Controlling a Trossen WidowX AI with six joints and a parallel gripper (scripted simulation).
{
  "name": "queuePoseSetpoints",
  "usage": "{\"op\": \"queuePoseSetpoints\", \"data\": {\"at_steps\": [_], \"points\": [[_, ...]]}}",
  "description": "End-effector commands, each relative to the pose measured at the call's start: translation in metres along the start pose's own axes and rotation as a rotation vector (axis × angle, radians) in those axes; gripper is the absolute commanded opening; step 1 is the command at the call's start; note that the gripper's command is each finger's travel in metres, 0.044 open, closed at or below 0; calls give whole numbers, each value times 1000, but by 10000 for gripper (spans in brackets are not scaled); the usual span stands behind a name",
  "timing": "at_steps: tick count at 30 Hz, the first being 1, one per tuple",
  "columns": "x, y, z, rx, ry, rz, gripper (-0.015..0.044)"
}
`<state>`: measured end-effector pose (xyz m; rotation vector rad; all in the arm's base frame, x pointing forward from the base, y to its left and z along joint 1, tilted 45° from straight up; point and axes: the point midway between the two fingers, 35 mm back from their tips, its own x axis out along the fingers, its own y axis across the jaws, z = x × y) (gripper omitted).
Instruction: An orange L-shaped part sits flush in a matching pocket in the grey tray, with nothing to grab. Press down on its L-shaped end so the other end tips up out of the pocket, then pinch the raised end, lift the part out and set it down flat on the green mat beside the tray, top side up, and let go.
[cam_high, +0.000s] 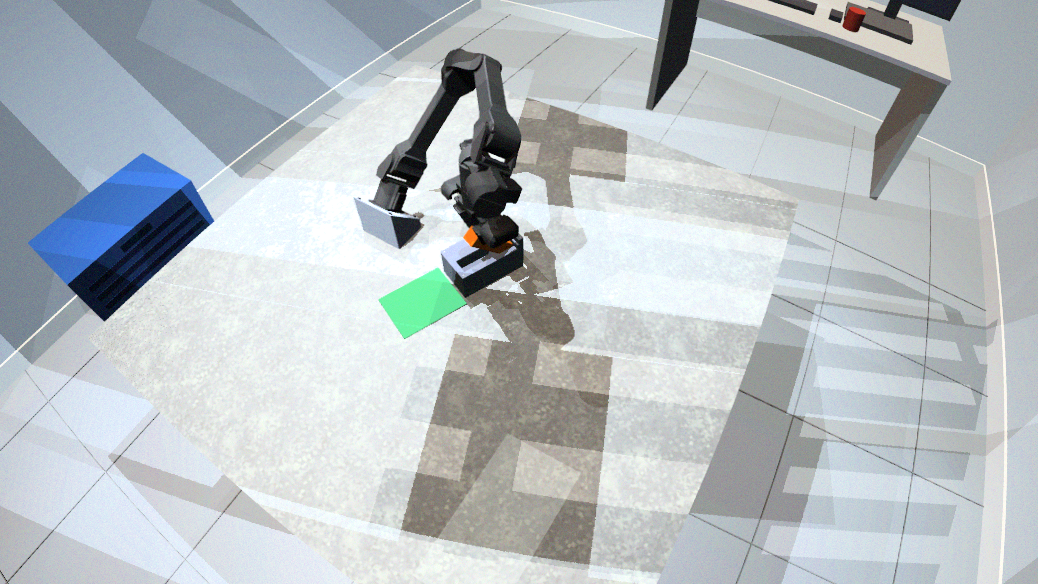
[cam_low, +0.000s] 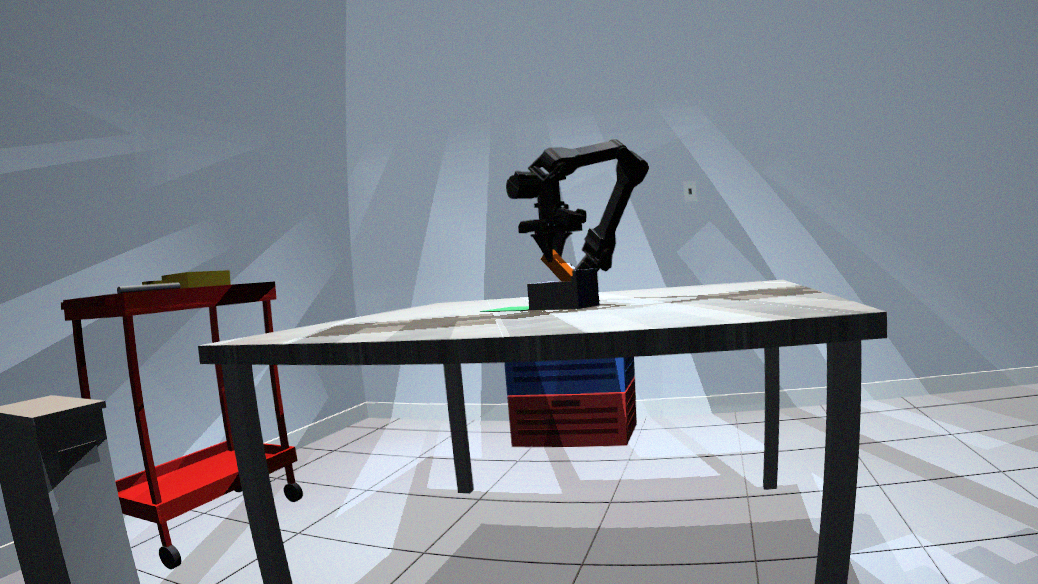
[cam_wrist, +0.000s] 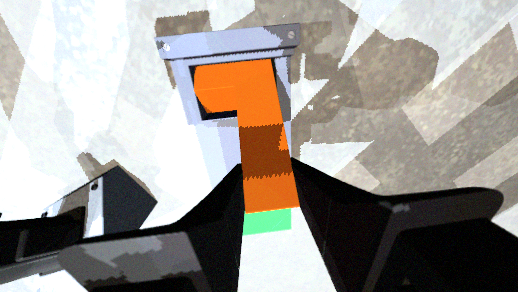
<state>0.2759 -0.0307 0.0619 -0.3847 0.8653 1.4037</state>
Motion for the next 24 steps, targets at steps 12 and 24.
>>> {"op": "queuePoseSetpoints", "data": {"at_steps": [12,24], "points": [[-25,-1,0,-4,-3,-6,0],[-42,-1,0,-3,-2,-6,0]]}}
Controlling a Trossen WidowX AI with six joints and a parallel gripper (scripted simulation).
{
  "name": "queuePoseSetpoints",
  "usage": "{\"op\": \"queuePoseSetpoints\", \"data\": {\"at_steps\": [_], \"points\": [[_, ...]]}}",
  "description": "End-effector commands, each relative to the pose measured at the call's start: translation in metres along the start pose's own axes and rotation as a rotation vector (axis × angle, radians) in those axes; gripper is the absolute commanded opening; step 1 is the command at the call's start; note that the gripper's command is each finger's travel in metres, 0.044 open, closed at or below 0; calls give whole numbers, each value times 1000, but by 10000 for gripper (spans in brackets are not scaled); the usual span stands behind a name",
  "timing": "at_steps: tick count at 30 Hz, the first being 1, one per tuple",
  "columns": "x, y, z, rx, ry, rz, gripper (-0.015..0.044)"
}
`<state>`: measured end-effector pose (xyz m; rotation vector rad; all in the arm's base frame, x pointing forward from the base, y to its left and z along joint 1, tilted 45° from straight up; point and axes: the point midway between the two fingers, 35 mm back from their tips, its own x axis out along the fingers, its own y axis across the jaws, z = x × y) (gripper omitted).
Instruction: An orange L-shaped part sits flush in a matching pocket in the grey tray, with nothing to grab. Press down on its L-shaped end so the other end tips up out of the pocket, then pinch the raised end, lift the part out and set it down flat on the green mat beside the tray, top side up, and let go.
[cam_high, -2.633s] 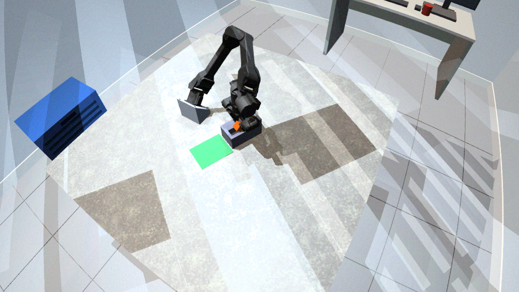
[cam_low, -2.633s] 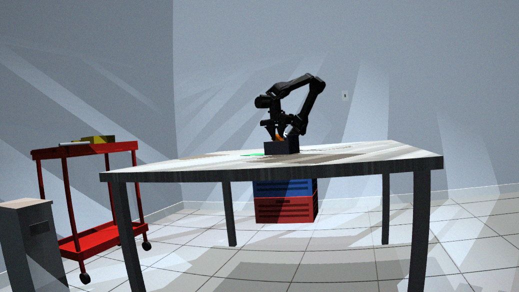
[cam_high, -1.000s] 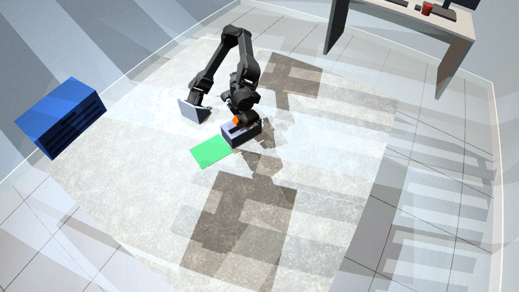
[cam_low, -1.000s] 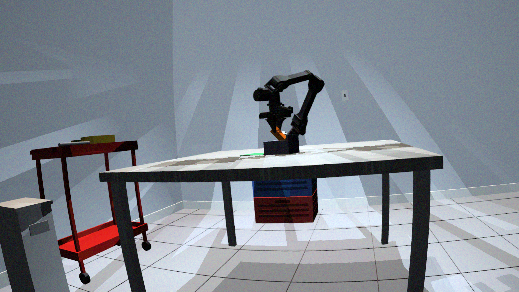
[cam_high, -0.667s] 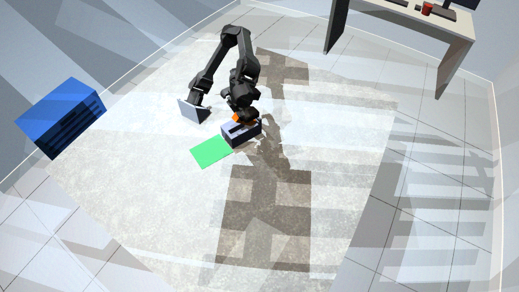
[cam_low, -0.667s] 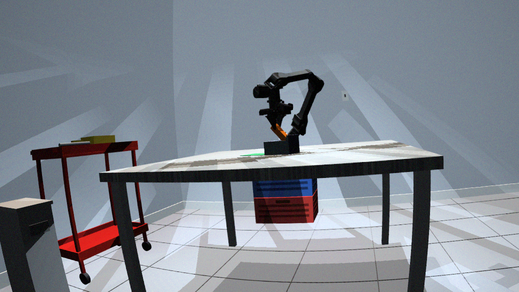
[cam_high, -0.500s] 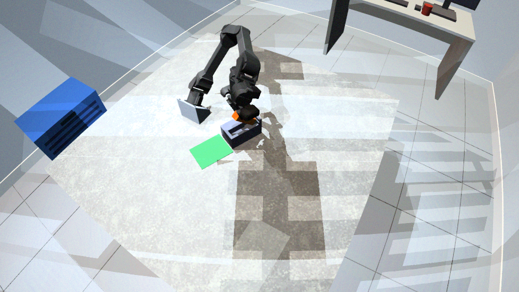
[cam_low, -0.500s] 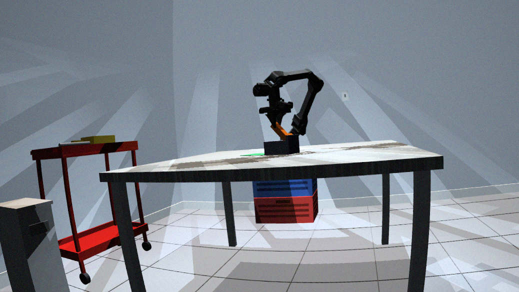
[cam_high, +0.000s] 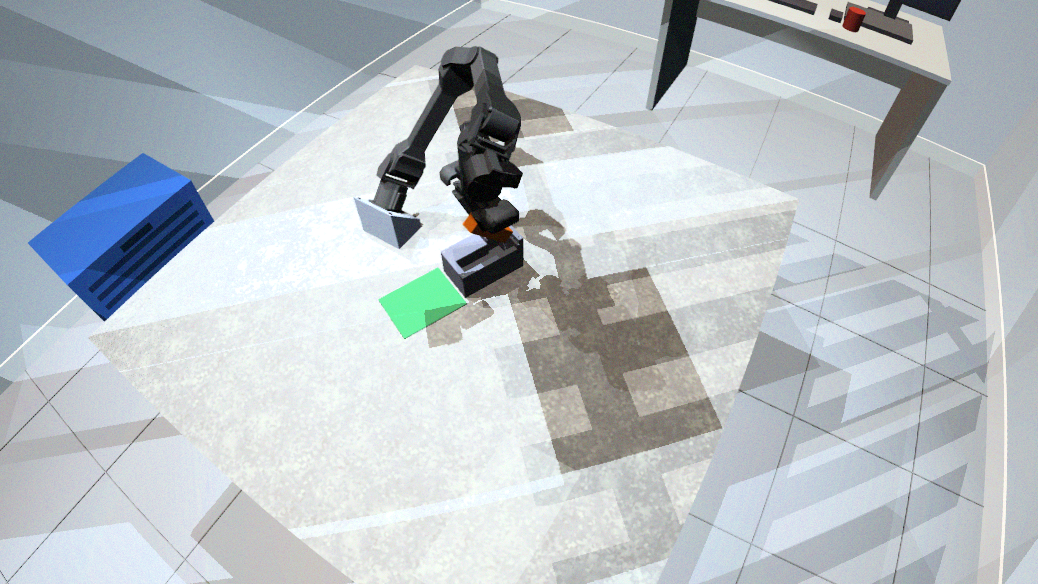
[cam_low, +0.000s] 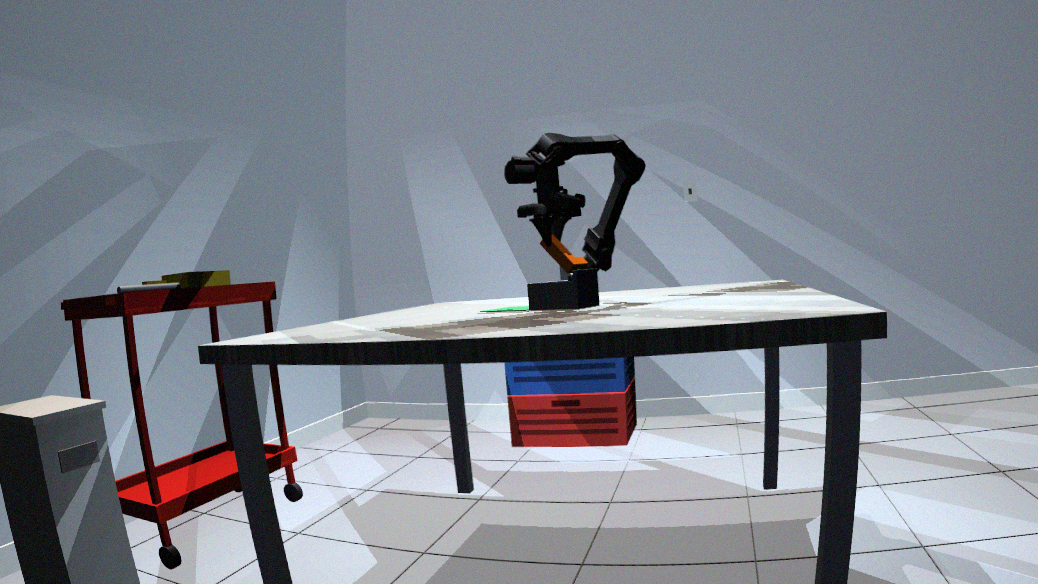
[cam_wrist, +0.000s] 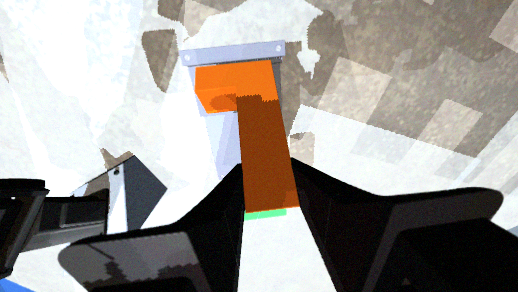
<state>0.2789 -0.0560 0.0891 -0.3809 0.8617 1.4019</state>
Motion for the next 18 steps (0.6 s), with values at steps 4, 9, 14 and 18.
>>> {"op": "queuePoseSetpoints", "data": {"at_steps": [4,9,14,18], "points": [[-5,0,-1,-5,2,-4,0],[-5,0,-11,-4,3,-4,0],[-3,2,-38,-4,5,-5,0],[-3,3,-58,-4,6,-5,0]]}}
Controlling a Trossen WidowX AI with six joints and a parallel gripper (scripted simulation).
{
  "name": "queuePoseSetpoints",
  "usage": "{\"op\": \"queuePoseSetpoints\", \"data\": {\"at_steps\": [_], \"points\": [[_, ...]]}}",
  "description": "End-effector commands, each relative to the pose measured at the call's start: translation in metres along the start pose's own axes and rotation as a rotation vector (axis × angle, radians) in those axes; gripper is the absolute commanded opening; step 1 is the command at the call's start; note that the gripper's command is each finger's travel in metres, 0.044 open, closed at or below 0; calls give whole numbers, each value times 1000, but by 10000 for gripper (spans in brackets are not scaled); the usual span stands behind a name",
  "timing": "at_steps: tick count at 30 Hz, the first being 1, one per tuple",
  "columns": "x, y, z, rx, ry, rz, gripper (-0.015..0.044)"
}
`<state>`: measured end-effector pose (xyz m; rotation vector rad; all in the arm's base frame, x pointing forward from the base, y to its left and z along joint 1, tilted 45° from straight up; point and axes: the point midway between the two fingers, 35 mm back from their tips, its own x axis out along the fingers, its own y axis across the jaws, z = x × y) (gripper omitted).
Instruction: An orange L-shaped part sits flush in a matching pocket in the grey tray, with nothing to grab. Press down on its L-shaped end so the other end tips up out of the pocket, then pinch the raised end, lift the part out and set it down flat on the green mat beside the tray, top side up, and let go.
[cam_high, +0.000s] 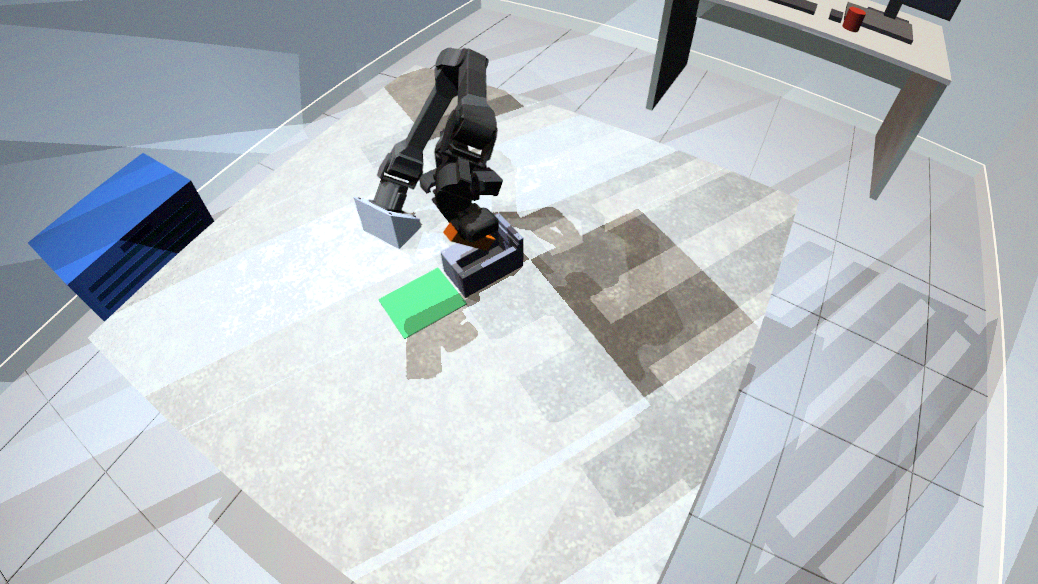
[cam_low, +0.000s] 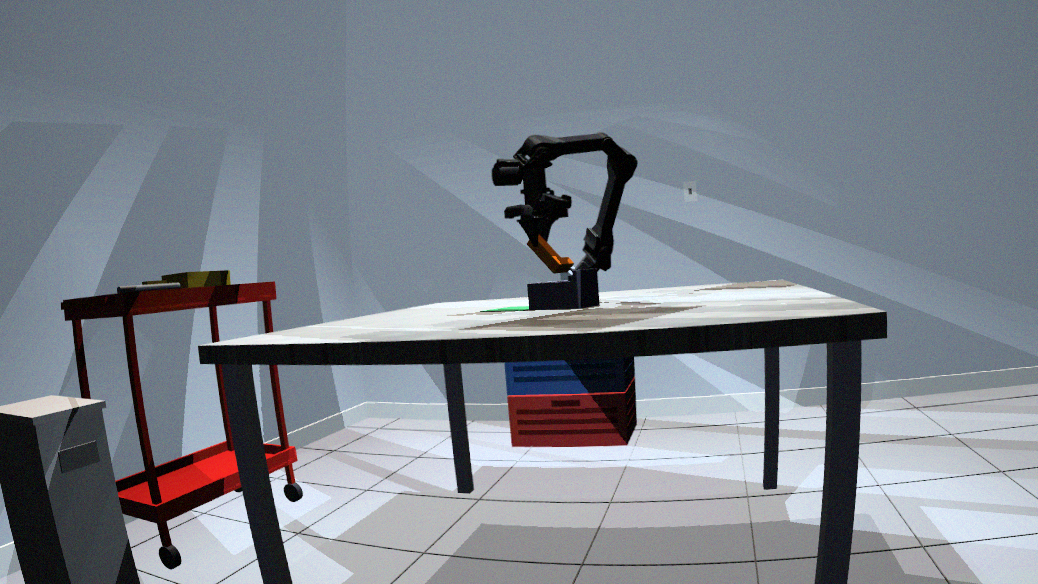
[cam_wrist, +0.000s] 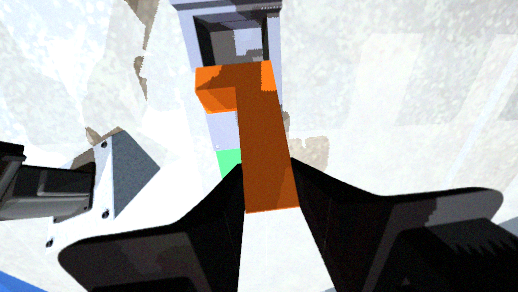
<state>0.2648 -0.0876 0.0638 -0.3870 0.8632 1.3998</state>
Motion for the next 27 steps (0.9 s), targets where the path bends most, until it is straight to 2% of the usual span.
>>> {"op": "queuePoseSetpoints", "data": {"at_steps": [1,20,27], "points": [[0,2,-21,-2,1,-2,0],[-1,13,-121,-1,8,-4,0],[1,13,-125,-1,9,-4,0]]}}
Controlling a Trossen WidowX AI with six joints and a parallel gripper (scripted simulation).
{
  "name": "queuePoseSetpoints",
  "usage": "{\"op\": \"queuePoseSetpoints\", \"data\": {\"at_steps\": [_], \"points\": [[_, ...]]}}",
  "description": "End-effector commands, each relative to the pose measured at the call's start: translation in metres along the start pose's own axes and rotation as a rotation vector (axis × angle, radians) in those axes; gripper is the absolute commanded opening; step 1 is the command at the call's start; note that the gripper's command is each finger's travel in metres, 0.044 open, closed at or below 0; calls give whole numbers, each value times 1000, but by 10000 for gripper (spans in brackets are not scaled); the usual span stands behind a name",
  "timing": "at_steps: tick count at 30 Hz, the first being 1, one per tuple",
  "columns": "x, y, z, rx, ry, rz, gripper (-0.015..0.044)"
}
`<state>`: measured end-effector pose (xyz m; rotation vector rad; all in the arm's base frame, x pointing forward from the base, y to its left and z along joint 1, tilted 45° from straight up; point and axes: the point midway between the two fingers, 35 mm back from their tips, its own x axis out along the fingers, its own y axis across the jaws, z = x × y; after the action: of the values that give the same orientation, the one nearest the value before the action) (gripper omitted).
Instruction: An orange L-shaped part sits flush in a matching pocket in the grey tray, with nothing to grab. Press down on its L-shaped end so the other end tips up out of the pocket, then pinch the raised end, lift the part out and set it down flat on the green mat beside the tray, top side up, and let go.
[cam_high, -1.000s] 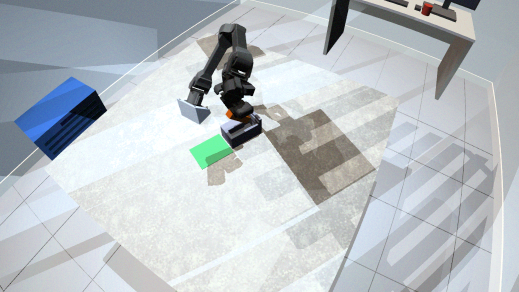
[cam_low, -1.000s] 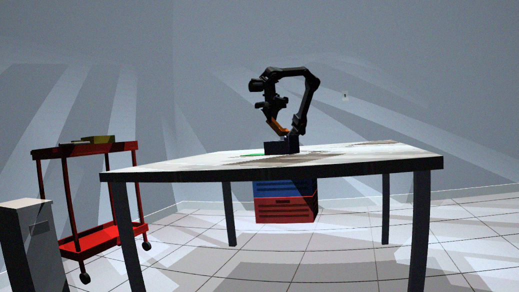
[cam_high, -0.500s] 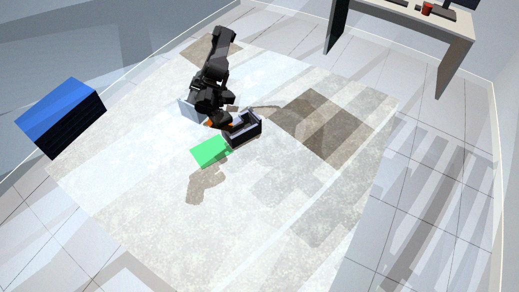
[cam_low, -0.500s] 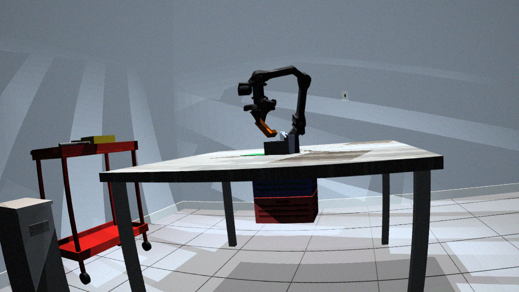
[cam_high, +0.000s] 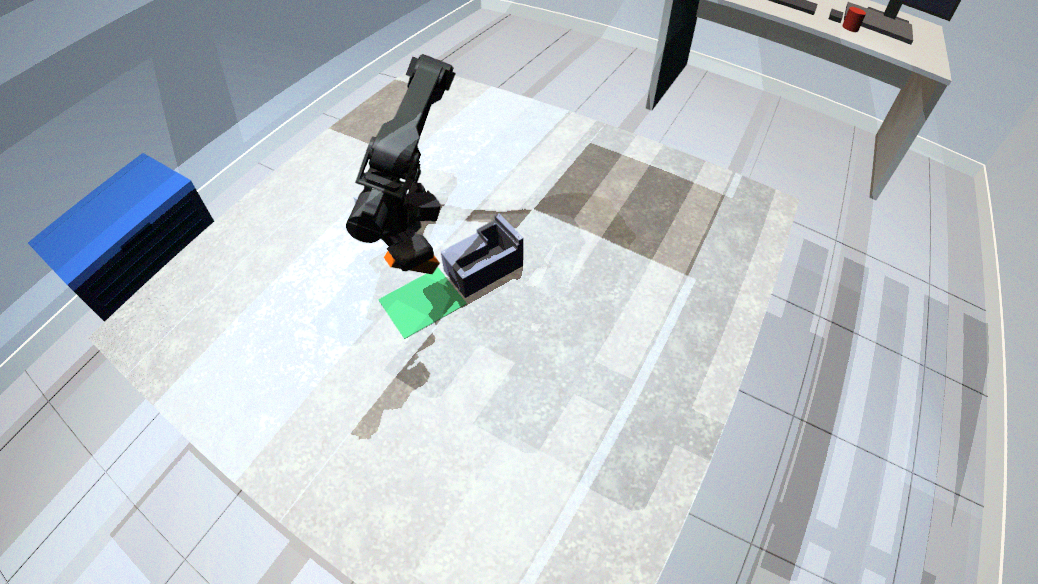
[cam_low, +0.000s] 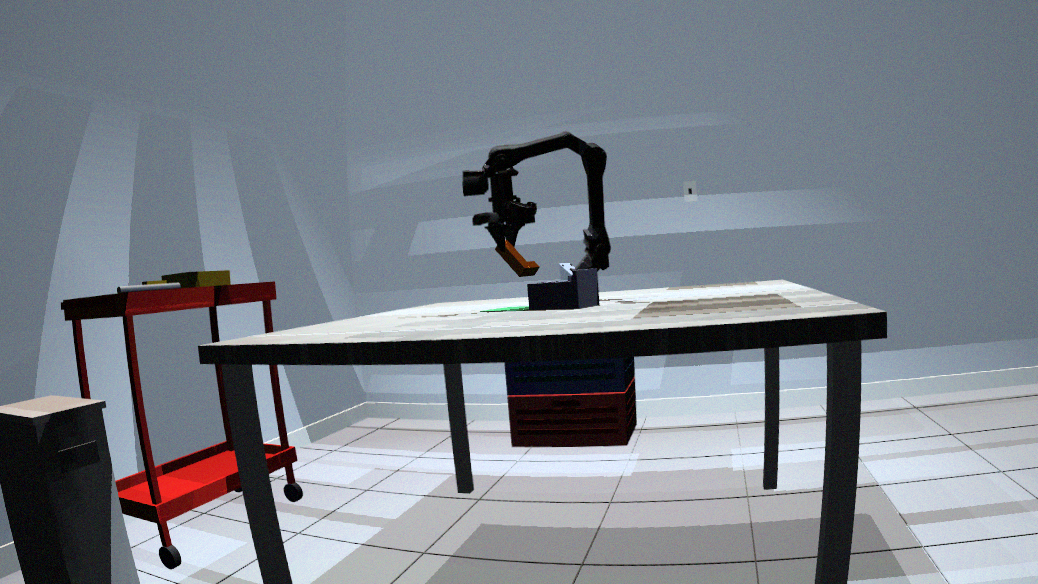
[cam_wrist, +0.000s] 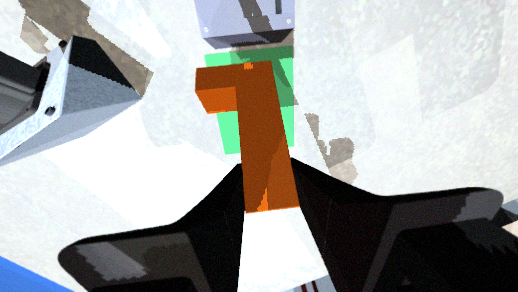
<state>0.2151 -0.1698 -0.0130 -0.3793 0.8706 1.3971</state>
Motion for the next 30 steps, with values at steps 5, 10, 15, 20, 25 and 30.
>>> {"op": "queuePoseSetpoints", "data": {"at_steps": [5,10,15,20,25,30], "points": [[6,-1,-3,-11,8,-6,0],[14,-2,-3,-11,8,-6,0],[22,-2,-3,-11,8,-6,0],[30,-2,-3,-11,7,-6,0],[37,-2,-3,-11,7,-6,0],[45,-2,-3,-11,7,-6,0]]}}
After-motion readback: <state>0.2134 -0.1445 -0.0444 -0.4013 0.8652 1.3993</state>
